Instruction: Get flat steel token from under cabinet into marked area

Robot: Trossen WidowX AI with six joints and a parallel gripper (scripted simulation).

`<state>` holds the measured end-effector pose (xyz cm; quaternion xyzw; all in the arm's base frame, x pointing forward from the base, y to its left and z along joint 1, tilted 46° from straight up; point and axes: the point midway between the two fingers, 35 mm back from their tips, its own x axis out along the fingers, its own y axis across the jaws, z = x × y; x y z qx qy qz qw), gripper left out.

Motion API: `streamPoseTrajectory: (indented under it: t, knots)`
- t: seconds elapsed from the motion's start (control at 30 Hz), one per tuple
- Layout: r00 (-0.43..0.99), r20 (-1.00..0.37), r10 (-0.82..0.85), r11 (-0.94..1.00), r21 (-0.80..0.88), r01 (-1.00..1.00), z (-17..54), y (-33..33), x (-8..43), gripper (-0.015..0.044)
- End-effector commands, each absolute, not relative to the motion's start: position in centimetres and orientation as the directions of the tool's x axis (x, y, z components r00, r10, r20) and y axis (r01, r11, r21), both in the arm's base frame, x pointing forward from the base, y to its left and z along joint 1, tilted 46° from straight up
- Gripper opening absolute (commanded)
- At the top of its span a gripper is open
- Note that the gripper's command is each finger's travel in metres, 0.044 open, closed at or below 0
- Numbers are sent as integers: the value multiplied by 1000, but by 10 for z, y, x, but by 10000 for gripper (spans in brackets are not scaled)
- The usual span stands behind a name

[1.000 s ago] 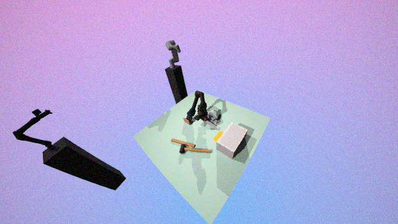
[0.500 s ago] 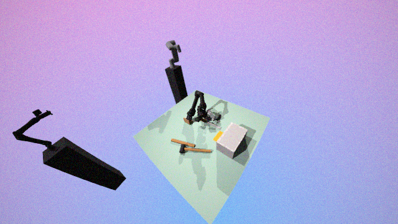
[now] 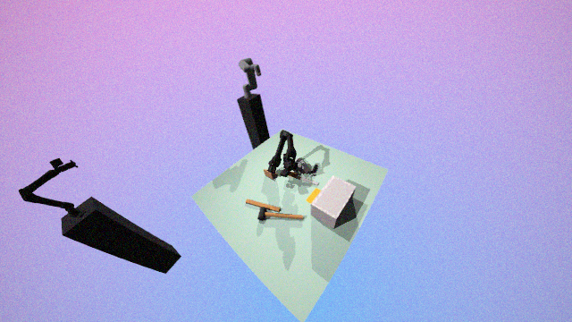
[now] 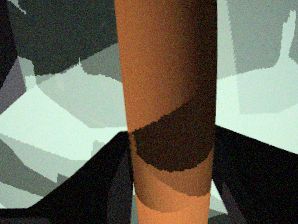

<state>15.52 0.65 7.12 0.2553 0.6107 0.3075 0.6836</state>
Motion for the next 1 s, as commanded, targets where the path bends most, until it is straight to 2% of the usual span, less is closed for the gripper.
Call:
streamPoseTrajectory:
  t: [0.0,0.1,0.2,0.3,0.93,0.97]
  knots:
    - [65,-678,732,681,725,-109,71,7,155,105]
    - [58,-680,731,681,723,-113,71,7,155,184]
    - [57,-681,730,682,722,-114,71,7,155,200]
    - [69,-685,725,688,717,-113,71,7,155,270]
    - [121,-700,703,711,695,-108,52,27,153,270]
    - [113,-699,706,708,698,-106,52,25,155,244]
